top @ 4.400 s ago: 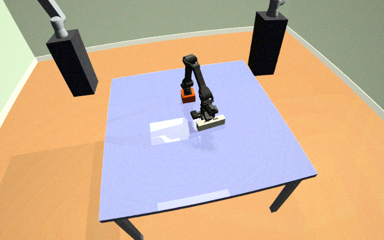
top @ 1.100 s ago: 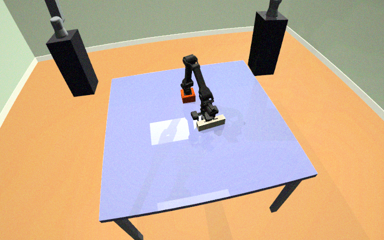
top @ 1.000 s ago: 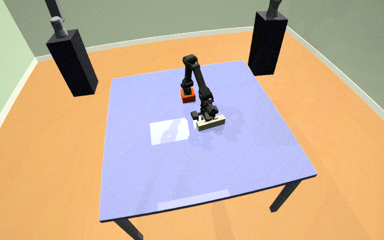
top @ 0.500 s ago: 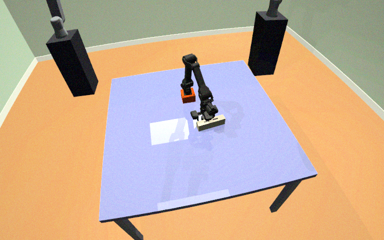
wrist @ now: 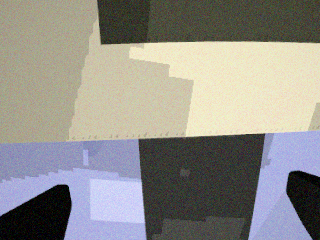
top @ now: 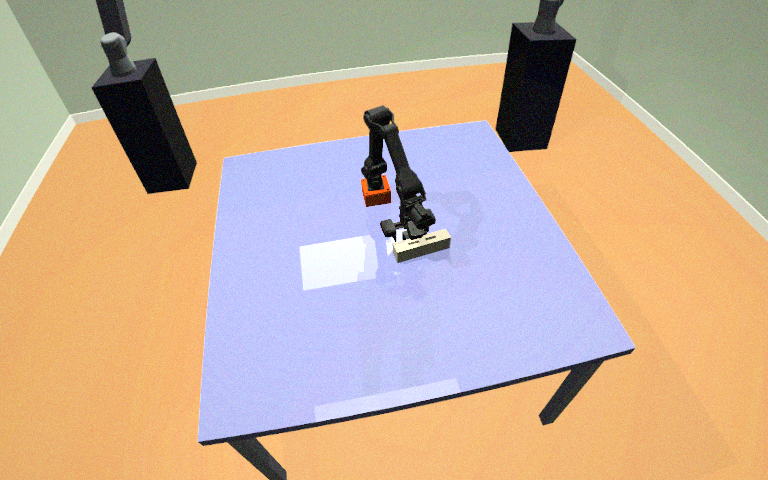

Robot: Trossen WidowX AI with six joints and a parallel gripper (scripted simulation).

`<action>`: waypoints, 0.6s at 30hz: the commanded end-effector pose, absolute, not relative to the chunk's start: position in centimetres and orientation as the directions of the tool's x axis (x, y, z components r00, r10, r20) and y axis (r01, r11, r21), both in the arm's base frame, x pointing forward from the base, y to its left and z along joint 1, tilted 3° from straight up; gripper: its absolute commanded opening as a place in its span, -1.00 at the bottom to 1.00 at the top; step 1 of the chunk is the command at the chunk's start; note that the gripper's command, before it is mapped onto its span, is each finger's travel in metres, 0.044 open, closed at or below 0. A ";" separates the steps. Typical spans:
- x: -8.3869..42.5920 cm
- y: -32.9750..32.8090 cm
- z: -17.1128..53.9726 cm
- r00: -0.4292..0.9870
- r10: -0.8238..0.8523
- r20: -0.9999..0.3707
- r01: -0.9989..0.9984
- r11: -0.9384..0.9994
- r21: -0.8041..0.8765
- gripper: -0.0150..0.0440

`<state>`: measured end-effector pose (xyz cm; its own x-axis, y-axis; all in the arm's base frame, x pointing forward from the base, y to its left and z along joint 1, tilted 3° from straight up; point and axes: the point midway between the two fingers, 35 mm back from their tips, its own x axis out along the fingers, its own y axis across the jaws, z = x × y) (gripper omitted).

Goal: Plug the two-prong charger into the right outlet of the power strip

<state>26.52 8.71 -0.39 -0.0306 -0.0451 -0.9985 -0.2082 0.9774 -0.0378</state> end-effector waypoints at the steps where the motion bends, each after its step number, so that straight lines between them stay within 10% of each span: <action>1: 26.0 8.6 -0.4 -0.029 -0.048 -0.998 -0.205 0.978 -0.041 1.00; 18: 24.0 8.2 -0.4 -0.031 -0.048 -0.998 -0.205 0.978 -0.041 1.00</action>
<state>24.44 8.31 -0.39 -0.0319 -0.0461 -0.9984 -0.2082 0.9773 -0.0385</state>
